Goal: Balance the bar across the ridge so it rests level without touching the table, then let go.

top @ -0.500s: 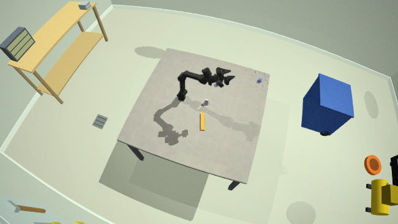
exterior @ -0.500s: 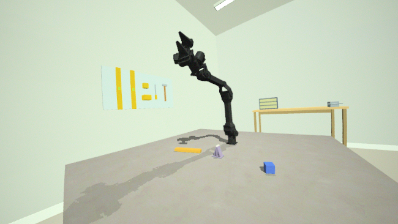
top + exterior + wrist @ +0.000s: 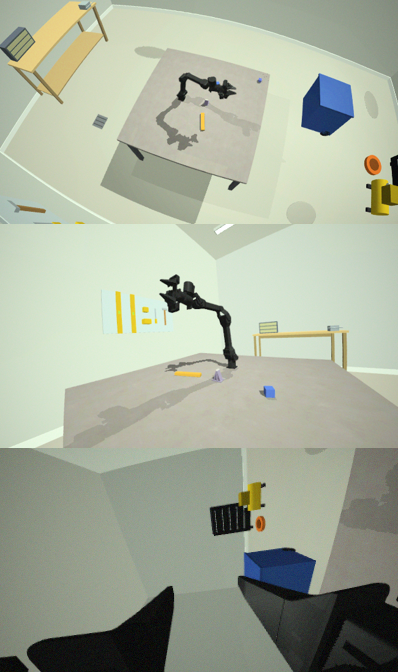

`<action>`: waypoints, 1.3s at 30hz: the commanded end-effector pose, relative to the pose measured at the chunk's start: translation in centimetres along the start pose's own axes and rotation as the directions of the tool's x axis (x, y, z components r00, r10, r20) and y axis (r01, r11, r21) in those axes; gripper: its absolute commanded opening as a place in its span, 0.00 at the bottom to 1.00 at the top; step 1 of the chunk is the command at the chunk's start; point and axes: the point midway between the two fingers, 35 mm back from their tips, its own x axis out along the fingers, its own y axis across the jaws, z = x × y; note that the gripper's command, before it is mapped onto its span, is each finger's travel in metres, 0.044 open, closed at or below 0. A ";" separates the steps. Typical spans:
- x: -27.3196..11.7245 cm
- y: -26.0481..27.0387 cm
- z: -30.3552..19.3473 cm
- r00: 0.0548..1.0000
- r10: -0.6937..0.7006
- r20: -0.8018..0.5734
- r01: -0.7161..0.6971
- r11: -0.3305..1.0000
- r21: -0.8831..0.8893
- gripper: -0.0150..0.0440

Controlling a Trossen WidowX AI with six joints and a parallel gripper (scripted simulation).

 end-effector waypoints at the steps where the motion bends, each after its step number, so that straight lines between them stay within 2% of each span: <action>1: 0.0 -3.6 2.4 0.990 -0.121 0.070 0.125 0.991 -0.042 0.79; 9: -1.5 -11.8 7.1 0.895 -0.403 0.192 0.426 0.899 -0.101 0.79; 17: -5.3 -19.5 10.7 0.708 -0.655 0.262 0.698 0.705 -0.125 0.79; 28: -13.3 -27.9 13.4 0.347 -0.904 0.250 0.936 0.318 -0.149 0.79; 39: -22.7 -32.8 13.5 -0.061 -0.992 0.113 0.969 -0.086 -0.232 0.79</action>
